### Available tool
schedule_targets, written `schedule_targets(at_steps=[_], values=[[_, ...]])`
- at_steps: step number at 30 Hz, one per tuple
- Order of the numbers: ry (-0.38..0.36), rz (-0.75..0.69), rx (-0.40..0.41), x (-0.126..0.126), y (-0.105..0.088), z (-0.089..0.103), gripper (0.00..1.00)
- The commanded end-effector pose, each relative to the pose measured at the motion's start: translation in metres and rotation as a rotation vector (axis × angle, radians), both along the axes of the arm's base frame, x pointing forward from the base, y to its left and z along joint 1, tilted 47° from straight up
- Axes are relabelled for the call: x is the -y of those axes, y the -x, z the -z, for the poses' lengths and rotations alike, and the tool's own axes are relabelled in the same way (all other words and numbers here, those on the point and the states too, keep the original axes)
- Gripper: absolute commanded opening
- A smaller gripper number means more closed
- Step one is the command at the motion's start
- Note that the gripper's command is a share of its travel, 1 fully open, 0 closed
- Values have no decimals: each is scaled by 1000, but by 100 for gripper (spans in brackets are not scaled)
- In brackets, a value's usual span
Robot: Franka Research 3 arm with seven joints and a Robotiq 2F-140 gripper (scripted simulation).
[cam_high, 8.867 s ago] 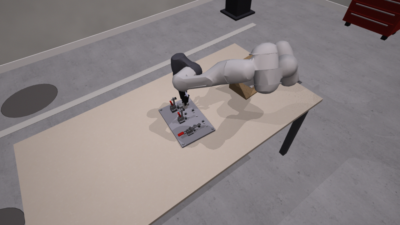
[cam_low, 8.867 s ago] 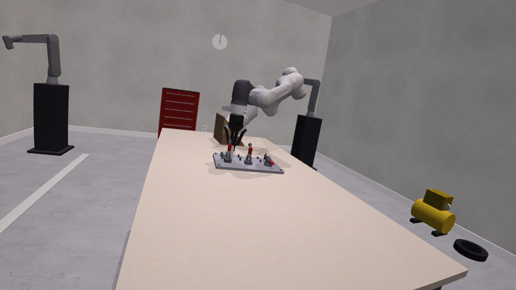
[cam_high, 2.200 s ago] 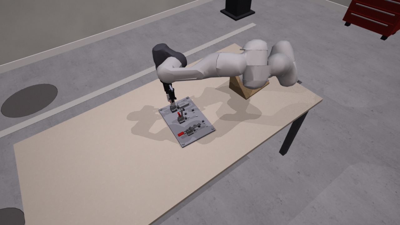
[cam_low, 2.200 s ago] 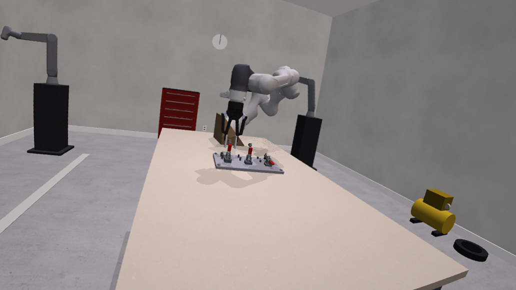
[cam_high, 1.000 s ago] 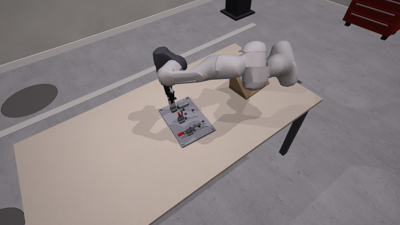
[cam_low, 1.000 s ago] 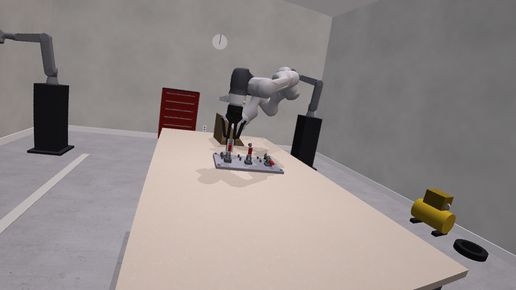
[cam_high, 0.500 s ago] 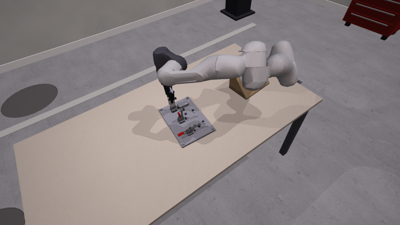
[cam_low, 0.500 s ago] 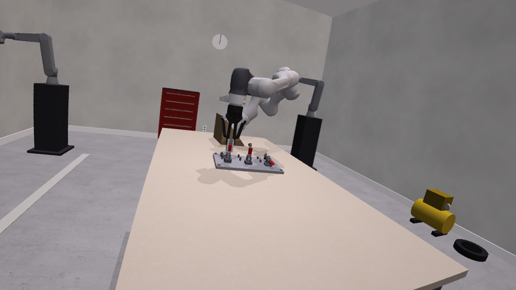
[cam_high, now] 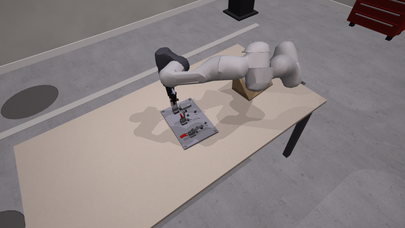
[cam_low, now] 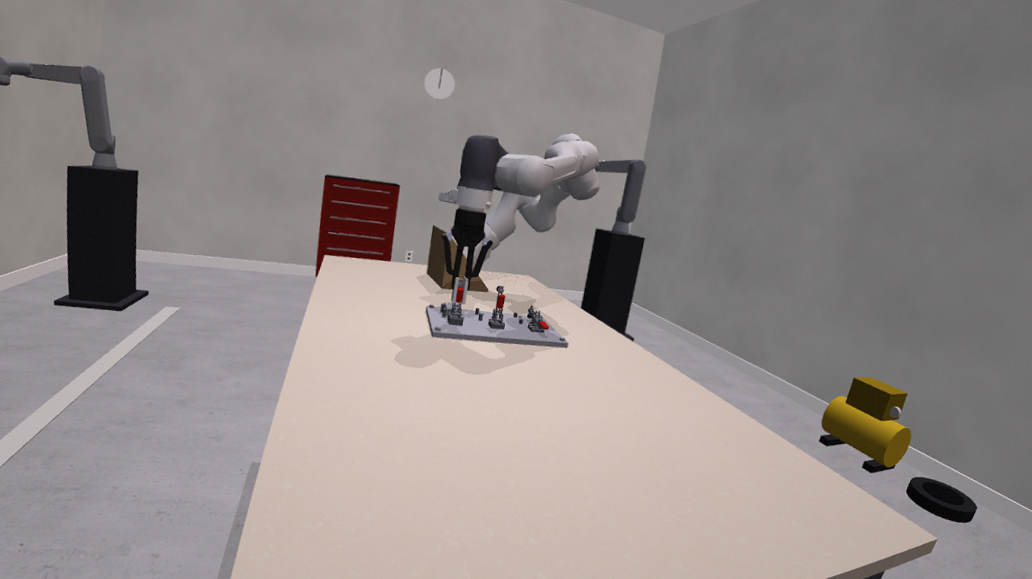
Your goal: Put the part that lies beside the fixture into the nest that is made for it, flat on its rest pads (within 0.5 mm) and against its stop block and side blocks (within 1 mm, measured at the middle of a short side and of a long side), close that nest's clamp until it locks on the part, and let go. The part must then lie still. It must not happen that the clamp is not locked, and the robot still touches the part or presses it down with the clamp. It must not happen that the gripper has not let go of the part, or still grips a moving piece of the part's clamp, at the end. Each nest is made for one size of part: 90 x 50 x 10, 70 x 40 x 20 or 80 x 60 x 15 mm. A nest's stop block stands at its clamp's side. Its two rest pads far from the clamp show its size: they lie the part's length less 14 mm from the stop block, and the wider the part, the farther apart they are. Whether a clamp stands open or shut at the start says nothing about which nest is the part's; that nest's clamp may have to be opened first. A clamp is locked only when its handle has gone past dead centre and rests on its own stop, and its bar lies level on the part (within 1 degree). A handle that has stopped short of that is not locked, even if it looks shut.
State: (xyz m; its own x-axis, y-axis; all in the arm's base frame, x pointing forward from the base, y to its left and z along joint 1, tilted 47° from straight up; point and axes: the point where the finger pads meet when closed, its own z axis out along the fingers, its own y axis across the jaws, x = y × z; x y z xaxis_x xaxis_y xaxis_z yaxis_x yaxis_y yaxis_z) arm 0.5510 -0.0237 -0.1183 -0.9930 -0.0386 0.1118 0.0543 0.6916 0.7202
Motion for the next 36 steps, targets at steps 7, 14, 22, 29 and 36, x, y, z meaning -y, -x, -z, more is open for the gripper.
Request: schedule_targets(at_steps=[7, 14, 22, 29, 36], values=[[0, -1, 3, -1, -1, 2, 0], [0, -1, 3, -1, -2, 2, 0], [0, -1, 3, -1, -7, 2, 0], [0, -1, 3, -1, -12, 3, 0], [0, -1, 3, -2, -16, 4, 0]])
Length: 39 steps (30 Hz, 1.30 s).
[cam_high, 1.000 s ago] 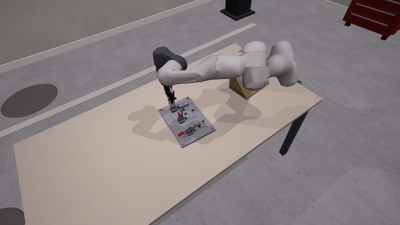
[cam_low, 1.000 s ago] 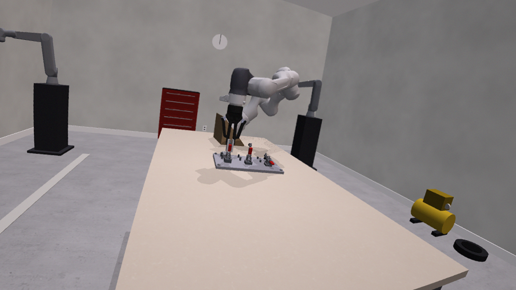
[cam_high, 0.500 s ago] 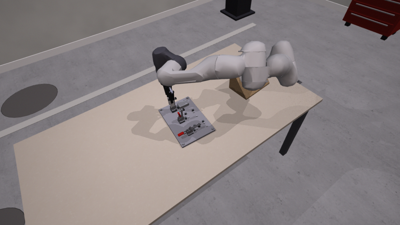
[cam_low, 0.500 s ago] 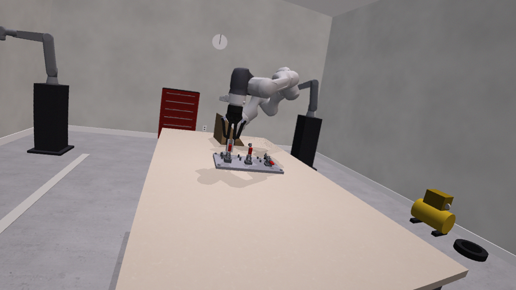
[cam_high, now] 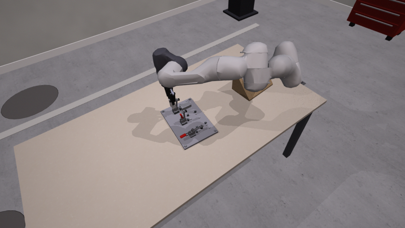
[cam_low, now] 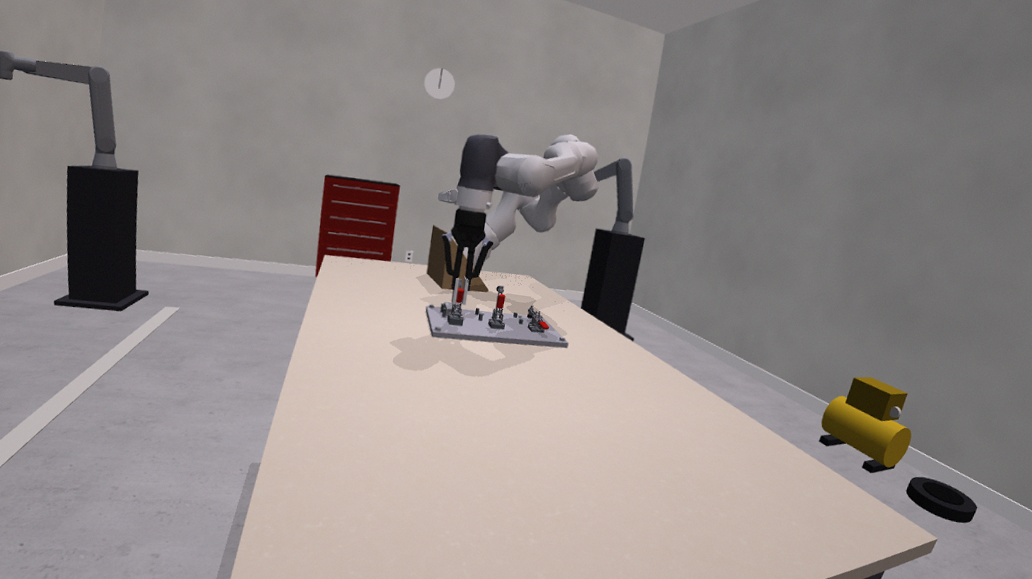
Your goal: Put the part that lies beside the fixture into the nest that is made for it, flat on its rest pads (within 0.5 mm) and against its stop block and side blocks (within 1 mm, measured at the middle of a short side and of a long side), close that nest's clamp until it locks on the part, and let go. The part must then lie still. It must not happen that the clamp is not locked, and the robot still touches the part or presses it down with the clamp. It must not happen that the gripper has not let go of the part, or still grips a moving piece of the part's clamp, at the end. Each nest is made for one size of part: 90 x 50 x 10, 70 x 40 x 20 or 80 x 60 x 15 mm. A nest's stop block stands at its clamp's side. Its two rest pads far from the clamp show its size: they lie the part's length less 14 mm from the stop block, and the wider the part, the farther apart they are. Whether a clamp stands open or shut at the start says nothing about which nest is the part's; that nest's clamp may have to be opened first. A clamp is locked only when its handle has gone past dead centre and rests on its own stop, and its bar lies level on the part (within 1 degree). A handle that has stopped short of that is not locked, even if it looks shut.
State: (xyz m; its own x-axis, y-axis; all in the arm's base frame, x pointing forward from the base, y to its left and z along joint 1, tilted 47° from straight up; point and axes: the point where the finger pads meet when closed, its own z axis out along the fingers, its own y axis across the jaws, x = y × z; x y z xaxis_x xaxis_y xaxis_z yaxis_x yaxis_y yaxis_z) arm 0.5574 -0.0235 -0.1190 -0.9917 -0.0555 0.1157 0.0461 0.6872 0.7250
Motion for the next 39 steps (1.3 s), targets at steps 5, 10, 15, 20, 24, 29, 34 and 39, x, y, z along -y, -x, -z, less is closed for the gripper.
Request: schedule_targets(at_steps=[5, 10, 15, 20, 24, 29, 34, 39], values=[[7, 15, 7, -3, -14, 5, 0], [7, 15, 7, -5, -18, 7, 0], [7, 15, 7, -6, -21, 8, 0], [7, 15, 7, -8, -25, 10, 0], [7, 15, 7, -10, -28, 13, 0], [7, 15, 7, -12, -31, 15, 0], [7, 15, 7, -15, -34, 18, 0], [7, 15, 7, -19, -36, 21, 0]])
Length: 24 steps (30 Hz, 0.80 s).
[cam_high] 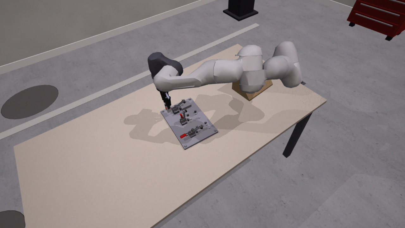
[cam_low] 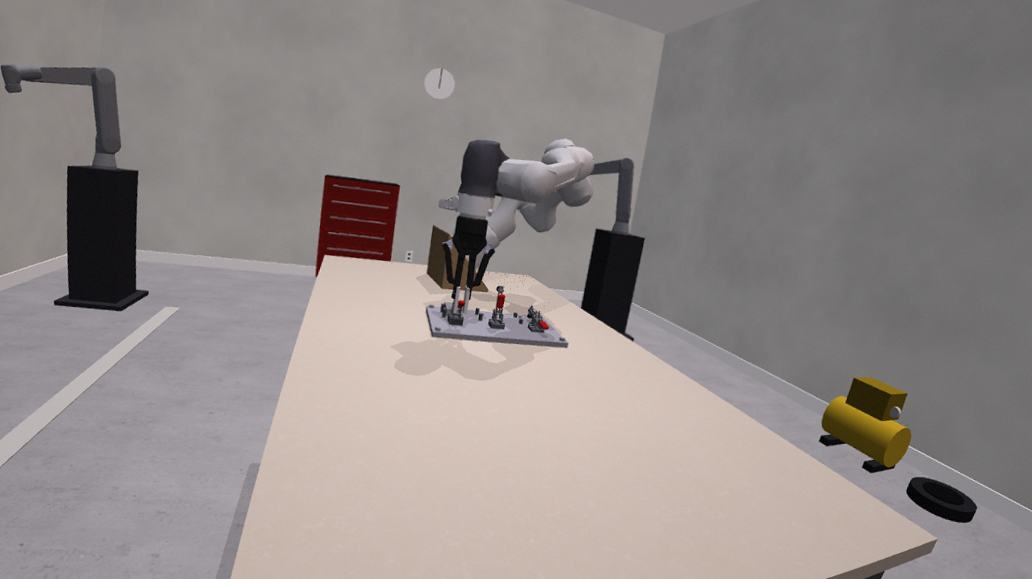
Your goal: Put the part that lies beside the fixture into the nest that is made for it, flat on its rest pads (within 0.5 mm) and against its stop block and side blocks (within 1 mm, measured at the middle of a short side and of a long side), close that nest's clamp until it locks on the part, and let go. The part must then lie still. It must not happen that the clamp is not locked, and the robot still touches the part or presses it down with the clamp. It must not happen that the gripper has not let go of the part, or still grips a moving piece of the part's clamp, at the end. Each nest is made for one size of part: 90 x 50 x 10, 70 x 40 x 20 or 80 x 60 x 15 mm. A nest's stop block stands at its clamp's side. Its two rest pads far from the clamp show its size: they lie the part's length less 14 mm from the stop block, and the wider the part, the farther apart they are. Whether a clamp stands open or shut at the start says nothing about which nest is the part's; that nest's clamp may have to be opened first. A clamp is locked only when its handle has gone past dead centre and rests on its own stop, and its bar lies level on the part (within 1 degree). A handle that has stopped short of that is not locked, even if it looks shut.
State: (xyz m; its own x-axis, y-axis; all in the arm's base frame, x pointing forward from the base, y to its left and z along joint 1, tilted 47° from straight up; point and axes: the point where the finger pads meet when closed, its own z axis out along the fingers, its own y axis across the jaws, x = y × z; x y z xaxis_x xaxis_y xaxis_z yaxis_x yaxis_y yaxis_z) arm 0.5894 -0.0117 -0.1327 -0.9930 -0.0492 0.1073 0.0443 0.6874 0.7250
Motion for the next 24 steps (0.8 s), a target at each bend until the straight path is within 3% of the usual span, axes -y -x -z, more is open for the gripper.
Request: schedule_targets(at_steps=[1, 24], values=[[7, 9, -2, -7, -4, 8, 0], [7, 9, -2, -13, -7, 14, 0]])
